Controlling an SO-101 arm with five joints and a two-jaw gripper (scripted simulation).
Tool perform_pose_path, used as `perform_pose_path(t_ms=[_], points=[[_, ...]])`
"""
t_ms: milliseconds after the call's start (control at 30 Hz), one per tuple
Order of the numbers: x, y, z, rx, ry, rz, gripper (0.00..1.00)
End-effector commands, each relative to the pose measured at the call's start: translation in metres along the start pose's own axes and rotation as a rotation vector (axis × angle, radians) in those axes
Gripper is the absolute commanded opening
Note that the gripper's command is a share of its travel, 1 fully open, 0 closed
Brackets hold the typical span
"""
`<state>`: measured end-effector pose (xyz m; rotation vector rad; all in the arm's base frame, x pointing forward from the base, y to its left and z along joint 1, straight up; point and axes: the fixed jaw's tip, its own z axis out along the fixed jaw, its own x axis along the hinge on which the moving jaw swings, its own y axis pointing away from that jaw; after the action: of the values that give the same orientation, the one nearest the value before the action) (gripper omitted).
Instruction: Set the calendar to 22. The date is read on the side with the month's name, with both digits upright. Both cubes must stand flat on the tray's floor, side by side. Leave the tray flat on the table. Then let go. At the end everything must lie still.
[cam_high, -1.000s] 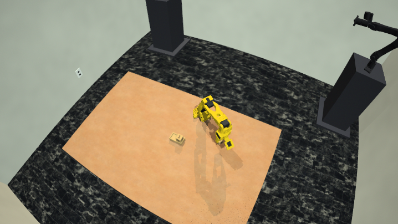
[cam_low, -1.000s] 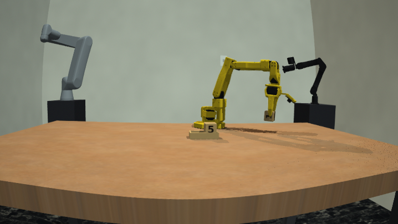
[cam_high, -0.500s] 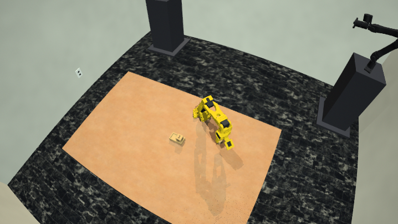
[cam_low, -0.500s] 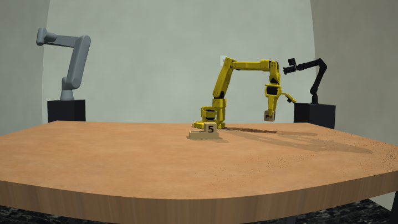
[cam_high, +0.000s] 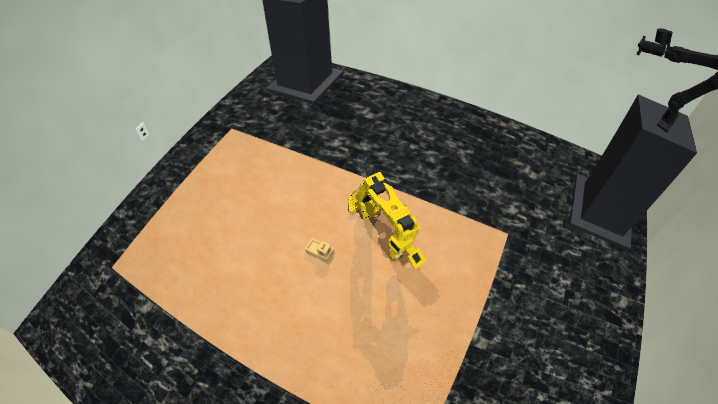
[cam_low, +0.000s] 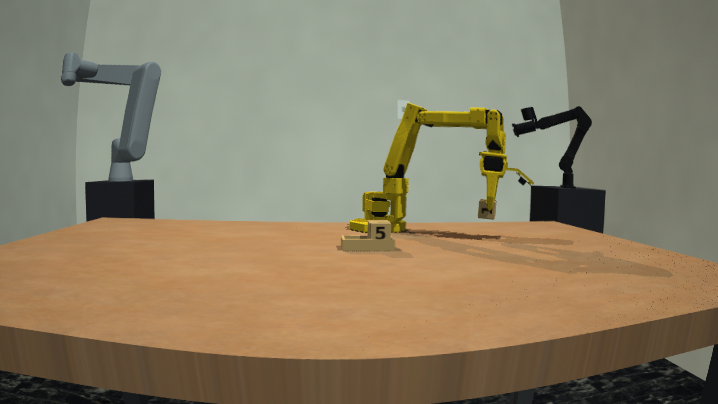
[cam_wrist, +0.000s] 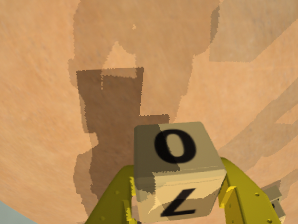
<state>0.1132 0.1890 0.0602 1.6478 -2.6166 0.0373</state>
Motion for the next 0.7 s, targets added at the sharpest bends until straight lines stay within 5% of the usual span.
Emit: perform_pose_path(t_ms=[0,667], points=[[-0.0060,0.0009,-0.0163,0.013,-0.083,-0.077,0.00],[-0.0011,-0.0073,-0.0151,0.013,-0.075,-0.105,0.00]])
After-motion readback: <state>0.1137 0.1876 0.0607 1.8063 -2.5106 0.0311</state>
